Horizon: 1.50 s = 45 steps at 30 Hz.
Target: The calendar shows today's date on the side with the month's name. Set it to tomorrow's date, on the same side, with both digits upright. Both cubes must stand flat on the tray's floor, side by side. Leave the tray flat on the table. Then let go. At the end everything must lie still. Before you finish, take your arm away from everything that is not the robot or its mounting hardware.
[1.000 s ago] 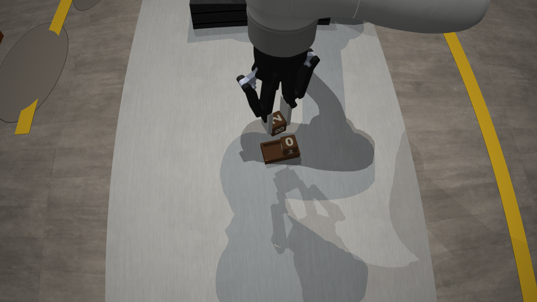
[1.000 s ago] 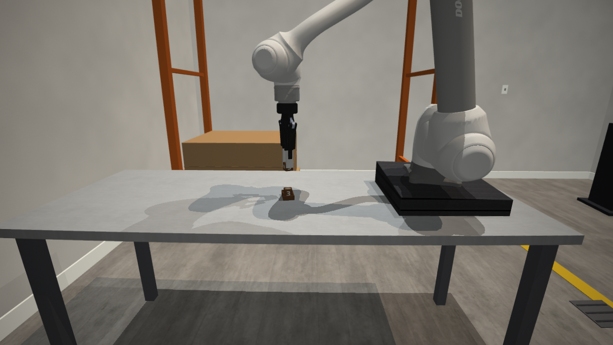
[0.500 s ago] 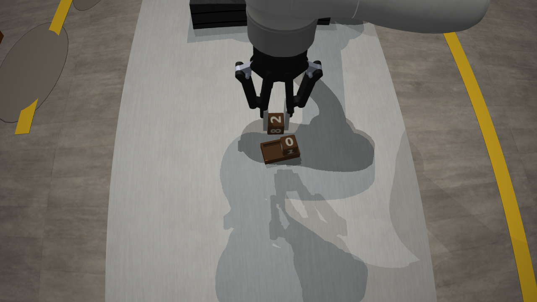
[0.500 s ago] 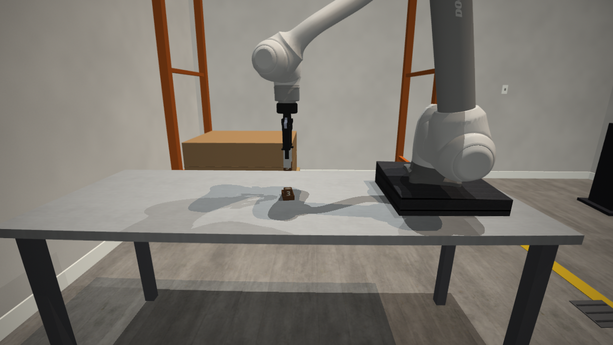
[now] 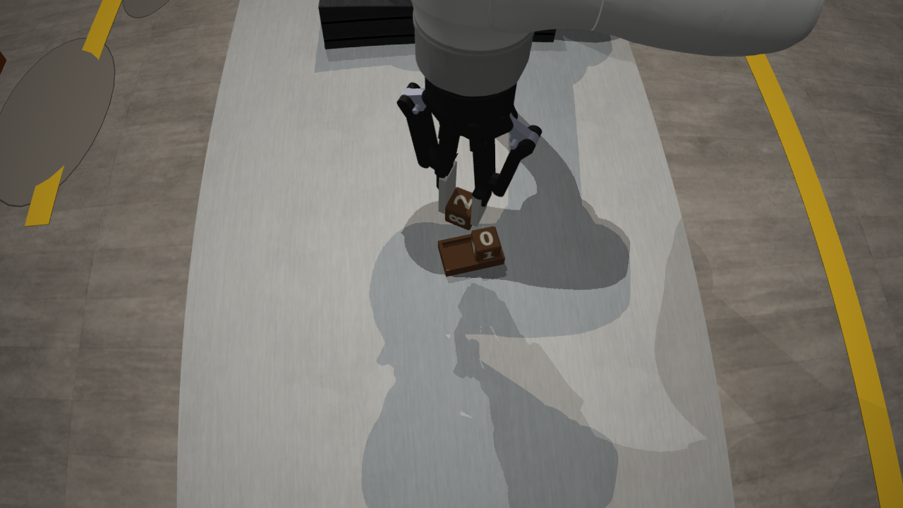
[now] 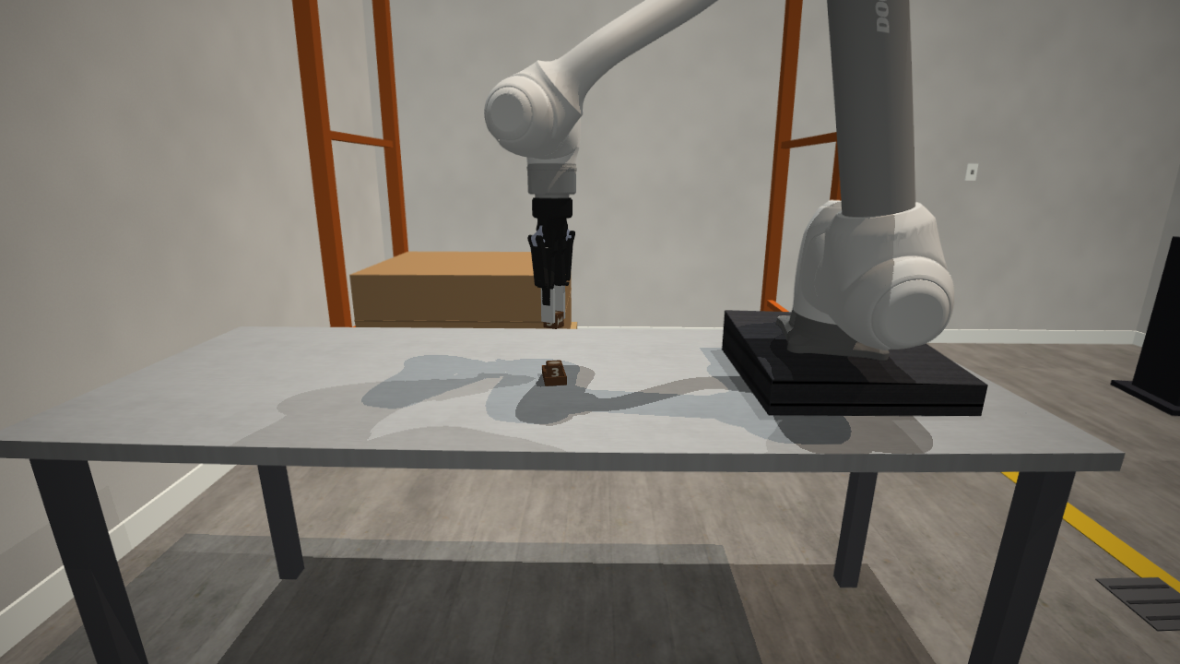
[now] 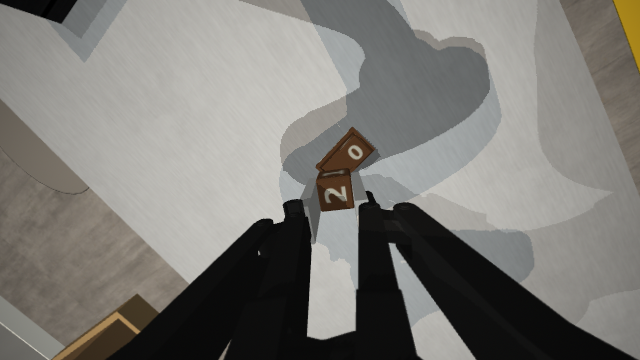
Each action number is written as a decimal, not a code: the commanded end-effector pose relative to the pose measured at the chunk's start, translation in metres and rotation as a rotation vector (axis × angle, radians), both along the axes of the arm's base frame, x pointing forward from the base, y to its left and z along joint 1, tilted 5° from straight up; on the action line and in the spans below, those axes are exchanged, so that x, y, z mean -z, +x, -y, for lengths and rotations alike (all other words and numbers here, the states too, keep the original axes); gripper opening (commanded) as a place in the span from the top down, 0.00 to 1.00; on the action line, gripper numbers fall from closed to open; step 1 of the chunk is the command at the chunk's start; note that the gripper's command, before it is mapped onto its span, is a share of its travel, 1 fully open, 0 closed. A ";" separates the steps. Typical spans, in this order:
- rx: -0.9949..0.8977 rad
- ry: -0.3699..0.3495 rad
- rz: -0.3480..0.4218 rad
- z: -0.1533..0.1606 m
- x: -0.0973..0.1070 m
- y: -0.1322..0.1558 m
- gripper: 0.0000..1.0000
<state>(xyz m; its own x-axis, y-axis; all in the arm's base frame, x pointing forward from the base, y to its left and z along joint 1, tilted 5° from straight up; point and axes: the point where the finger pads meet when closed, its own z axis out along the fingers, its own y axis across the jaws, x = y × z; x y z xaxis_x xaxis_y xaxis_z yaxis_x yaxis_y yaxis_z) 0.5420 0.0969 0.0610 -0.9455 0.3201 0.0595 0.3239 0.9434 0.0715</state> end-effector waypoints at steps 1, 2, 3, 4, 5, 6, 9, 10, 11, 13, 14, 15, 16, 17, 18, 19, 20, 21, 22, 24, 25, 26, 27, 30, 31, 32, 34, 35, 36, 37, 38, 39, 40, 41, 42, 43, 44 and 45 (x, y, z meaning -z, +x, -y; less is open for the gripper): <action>0.111 -0.015 -0.010 0.001 -0.003 0.004 0.84; 0.126 -0.015 -0.011 0.001 -0.003 0.004 0.84; 0.213 -0.018 -0.018 0.001 -0.003 0.004 0.84; 0.239 -0.019 -0.021 0.001 -0.003 0.004 0.84; 0.272 -0.020 -0.023 0.001 -0.003 0.004 0.84; 0.295 -0.021 -0.025 0.002 -0.003 0.004 0.84; 0.372 -0.024 -0.031 0.002 -0.003 0.004 0.84; 0.428 -0.025 -0.036 0.002 -0.003 0.004 0.84; 0.445 -0.026 -0.037 0.002 -0.003 0.004 0.84; 0.512 -0.028 -0.043 0.002 -0.003 0.004 0.84; 0.551 -0.029 -0.046 0.002 -0.003 0.004 0.84; 0.574 -0.030 -0.048 0.002 -0.003 0.004 0.84; 0.613 -0.032 -0.051 0.002 -0.003 0.004 0.84; 0.613 -0.032 -0.051 0.002 -0.003 0.004 0.84; 0.613 -0.032 -0.051 0.002 -0.003 0.004 0.84; 0.630 -0.032 -0.052 0.002 -0.003 0.004 0.84; 0.680 -0.034 -0.057 0.002 -0.003 0.004 0.84; 0.725 -0.035 -0.060 0.002 -0.003 0.005 0.84; 0.764 -0.036 -0.063 0.002 -0.003 0.005 0.84; 0.825 -0.038 -0.068 0.002 -0.003 0.005 0.84; 0.848 -0.039 -0.070 0.002 -0.003 0.005 0.84; 0.865 -0.040 -0.072 0.002 -0.003 0.005 0.84; 0.879 -0.040 -0.073 0.002 -0.003 0.005 0.84; 0.897 -0.041 -0.074 0.002 -0.003 0.005 0.84; 0.898 -0.041 -0.074 0.002 -0.003 0.005 0.84; 0.898 -0.041 -0.074 0.002 -0.003 0.005 0.84; 0.898 -0.041 -0.074 0.002 -0.003 0.005 0.84; 0.898 -0.041 -0.074 0.002 -0.003 0.005 0.84; 0.898 -0.041 -0.074 0.002 -0.003 0.005 0.84; 0.898 -0.041 -0.074 0.002 -0.003 0.005 0.84; 0.898 -0.041 -0.074 0.002 -0.003 0.005 0.84; 0.898 -0.041 -0.074 0.002 -0.003 0.005 0.84; 0.898 -0.041 -0.074 0.002 -0.003 0.005 0.84; 0.898 -0.041 -0.074 0.002 -0.003 0.005 0.84; 0.898 -0.041 -0.074 0.002 -0.003 0.005 0.84; 0.898 -0.041 -0.074 0.002 -0.003 0.005 0.84; 0.898 -0.041 -0.074 0.002 -0.003 0.005 0.84; 0.898 -0.041 -0.074 0.002 -0.003 0.005 0.84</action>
<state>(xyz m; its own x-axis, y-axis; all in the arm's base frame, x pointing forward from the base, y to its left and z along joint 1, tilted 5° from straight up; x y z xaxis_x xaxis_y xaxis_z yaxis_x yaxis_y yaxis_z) 0.5443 0.0933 0.0621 -0.3343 0.9387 0.0841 0.9419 0.3359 -0.0043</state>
